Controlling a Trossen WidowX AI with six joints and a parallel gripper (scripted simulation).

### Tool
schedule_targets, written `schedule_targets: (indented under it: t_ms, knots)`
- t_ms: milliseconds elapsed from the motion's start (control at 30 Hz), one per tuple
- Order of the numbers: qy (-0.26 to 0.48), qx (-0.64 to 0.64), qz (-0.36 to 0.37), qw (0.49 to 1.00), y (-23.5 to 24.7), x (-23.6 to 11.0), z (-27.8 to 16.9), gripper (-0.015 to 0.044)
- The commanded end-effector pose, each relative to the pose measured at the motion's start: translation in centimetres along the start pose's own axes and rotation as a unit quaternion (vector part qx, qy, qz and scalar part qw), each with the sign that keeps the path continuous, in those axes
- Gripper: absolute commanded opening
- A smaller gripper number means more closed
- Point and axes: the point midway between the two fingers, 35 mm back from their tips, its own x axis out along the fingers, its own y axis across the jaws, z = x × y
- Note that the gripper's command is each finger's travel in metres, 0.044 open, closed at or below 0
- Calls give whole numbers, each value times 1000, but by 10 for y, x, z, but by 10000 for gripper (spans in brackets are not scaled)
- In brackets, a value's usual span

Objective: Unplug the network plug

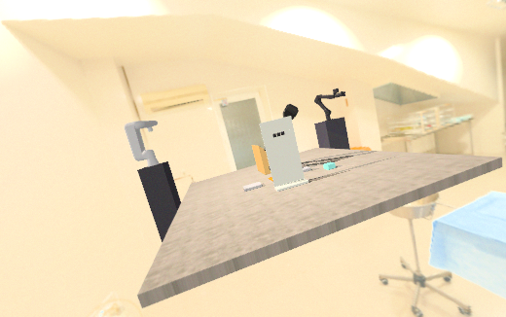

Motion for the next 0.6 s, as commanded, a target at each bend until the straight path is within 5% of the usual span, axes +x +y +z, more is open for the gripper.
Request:
schedule_targets:
  t_ms: [0, 567]
  knots:
    - [2, 5, 2, 1000, 3, 1, -1, 0]
    - [0, 6, 1, 1000, 7, 4, 1, 0]
